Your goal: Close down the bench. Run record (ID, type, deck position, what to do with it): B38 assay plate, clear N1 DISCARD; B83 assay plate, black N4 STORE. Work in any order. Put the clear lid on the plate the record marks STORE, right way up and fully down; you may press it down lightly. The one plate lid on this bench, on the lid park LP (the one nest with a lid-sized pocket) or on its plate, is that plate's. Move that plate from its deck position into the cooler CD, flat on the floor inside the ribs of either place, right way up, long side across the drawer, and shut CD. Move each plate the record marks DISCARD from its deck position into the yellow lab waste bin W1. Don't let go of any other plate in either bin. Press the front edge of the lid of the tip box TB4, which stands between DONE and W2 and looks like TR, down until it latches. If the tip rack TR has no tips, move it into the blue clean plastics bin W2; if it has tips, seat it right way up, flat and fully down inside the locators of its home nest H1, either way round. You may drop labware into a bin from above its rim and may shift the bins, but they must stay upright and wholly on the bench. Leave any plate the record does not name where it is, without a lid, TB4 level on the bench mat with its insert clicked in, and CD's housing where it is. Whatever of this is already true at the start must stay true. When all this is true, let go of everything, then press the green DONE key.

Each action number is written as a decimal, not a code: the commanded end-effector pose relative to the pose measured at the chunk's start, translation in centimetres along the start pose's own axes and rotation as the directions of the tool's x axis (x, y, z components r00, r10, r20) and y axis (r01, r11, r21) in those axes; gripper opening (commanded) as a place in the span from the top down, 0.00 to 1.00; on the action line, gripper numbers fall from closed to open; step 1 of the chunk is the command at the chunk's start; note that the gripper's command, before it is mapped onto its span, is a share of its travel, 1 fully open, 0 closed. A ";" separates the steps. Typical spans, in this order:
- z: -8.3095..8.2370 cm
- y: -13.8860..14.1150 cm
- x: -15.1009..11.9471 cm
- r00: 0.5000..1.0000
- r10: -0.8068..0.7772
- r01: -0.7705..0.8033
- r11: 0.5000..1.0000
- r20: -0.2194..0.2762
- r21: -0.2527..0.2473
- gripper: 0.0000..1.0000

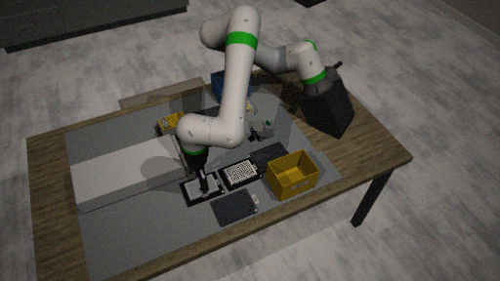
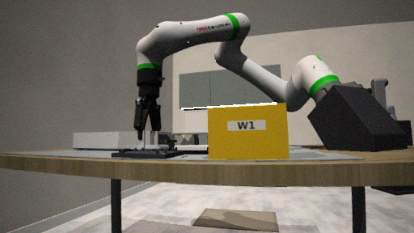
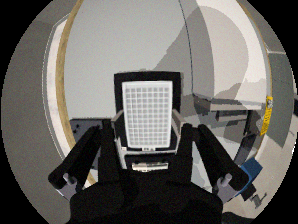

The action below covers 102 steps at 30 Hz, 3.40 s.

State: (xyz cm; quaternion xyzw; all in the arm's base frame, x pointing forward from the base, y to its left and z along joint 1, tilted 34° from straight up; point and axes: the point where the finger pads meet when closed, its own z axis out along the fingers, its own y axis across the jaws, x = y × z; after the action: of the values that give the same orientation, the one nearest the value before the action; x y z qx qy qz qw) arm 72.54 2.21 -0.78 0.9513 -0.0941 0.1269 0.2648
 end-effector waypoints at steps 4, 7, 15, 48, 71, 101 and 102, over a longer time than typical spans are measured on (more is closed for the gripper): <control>-0.2 0.0 0.0 1.000 0.000 0.000 1.000 0.000 0.000 1.00; -0.3 0.0 0.0 1.000 0.000 0.000 1.000 0.000 0.000 1.00; -0.5 0.0 0.0 1.000 0.000 0.000 1.000 0.000 0.000 1.00; -3.6 0.0 0.0 1.000 0.000 0.000 1.000 0.000 0.000 1.00; -6.4 0.0 0.0 1.000 0.000 0.000 1.000 0.000 0.000 1.00; -9.8 0.0 0.0 1.000 0.000 0.000 1.000 0.000 0.000 1.00; -10.0 0.0 0.0 1.000 0.000 0.000 1.000 0.000 0.000 1.00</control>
State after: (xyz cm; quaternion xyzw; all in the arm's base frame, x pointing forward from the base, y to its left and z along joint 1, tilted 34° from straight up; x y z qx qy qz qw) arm 70.67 7.35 7.28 0.9513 -0.0941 0.1269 0.2648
